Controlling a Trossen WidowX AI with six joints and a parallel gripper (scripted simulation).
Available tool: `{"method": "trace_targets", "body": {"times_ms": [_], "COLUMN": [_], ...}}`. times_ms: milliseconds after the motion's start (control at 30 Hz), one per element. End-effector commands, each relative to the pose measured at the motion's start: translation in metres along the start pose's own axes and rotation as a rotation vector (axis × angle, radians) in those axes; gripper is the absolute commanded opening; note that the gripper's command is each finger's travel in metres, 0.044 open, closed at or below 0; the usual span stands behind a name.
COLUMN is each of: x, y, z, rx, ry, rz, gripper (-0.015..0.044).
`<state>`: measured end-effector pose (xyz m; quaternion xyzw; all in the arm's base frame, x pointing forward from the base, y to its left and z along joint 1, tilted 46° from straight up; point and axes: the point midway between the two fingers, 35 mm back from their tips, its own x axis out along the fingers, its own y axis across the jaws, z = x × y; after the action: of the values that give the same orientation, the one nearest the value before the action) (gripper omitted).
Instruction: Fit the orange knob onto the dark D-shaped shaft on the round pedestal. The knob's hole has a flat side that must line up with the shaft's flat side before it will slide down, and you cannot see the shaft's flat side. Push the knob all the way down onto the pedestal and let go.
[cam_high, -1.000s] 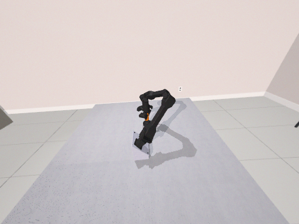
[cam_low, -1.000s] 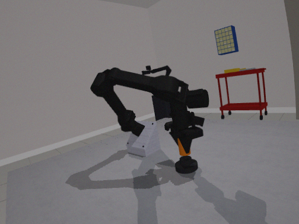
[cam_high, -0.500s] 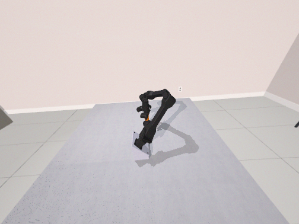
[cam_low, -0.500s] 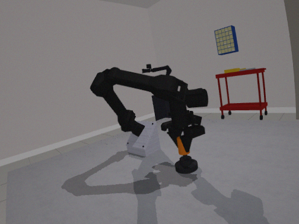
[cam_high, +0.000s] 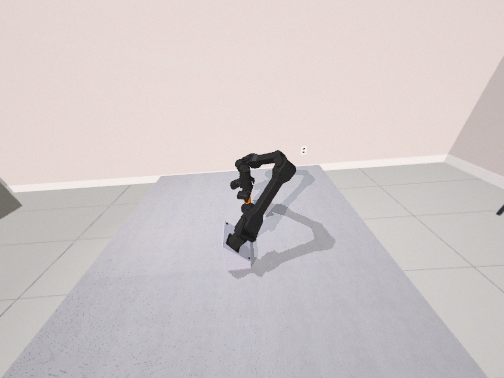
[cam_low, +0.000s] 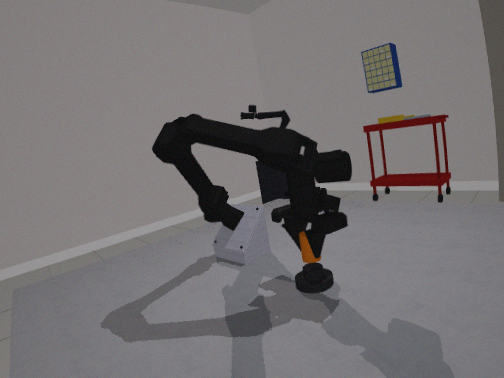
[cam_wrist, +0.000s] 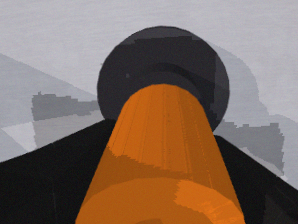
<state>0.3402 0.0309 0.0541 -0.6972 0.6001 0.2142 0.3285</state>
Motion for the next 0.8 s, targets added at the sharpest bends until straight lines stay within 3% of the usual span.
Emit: {"method": "trace_targets", "body": {"times_ms": [0, 367, 567, 767], "x": [0.0003, -0.0043, -0.0040, -0.0020], "y": [0.0001, 0.0011, 0.0001, 0.0002], "z": [0.0003, -0.0019, -0.0015, -0.0005], "rx": [-0.006, -0.015, -0.205, -0.216], "ry": [0.000, 0.000, 0.000, 0.000], "rz": [-0.001, -0.001, -0.001, -0.001], "gripper": [0.0000, 0.0000, 0.0000, 0.0000]}}
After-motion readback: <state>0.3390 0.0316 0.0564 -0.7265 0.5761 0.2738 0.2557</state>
